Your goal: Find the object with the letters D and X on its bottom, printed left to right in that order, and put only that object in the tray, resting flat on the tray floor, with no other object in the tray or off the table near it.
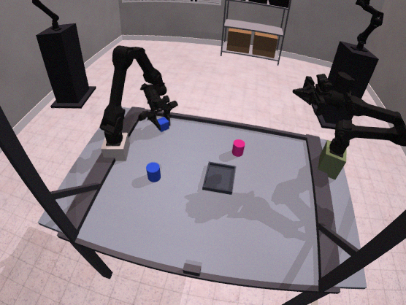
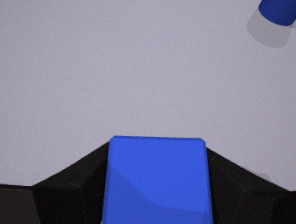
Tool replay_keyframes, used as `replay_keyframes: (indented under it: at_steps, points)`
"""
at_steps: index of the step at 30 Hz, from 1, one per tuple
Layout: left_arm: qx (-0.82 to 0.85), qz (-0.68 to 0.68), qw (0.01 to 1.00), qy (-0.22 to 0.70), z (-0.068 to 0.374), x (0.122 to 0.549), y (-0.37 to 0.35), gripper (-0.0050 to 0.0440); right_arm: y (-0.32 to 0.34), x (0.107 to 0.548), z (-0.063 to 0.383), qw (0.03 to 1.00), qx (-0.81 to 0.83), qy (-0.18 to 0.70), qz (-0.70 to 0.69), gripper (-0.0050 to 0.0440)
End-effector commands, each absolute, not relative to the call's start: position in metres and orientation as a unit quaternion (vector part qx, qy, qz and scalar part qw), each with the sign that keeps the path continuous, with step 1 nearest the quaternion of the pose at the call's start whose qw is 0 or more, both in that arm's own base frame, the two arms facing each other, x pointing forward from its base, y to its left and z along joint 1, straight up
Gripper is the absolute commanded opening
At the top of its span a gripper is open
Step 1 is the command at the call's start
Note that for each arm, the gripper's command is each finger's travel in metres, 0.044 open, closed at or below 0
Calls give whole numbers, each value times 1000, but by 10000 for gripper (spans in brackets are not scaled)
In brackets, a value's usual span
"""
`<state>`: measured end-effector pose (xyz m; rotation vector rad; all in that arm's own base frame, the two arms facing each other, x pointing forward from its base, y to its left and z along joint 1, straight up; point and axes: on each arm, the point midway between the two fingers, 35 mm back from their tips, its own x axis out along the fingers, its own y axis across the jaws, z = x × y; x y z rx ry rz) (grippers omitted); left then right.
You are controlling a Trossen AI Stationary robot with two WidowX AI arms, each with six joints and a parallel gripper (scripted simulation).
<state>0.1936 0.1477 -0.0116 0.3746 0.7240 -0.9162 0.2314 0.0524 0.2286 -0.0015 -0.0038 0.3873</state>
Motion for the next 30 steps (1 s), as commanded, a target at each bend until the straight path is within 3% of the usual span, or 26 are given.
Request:
replay_keyframes:
  at_steps: [1,16,21,23,27,30]
  points:
    - [180,-427,819,338,-16,194,149,171,52,231,232,981,-1,-6,193,-50]
    - [180,-428,818,339,-33,194,148,171,52,231,232,981,-1,-6,193,-50]
    - [185,-424,820,337,-25,196,151,291,52,231,232,981,-1,-6,193,-50]
    - [185,-424,820,337,-25,196,151,291,52,231,232,981,-1,-6,193,-50]
    - [185,-424,820,337,-25,196,151,387,52,231,232,981,-1,-6,193,-50]
    - [185,-424,820,337,-25,196,151,400,52,231,232,981,-1,-6,193,-50]
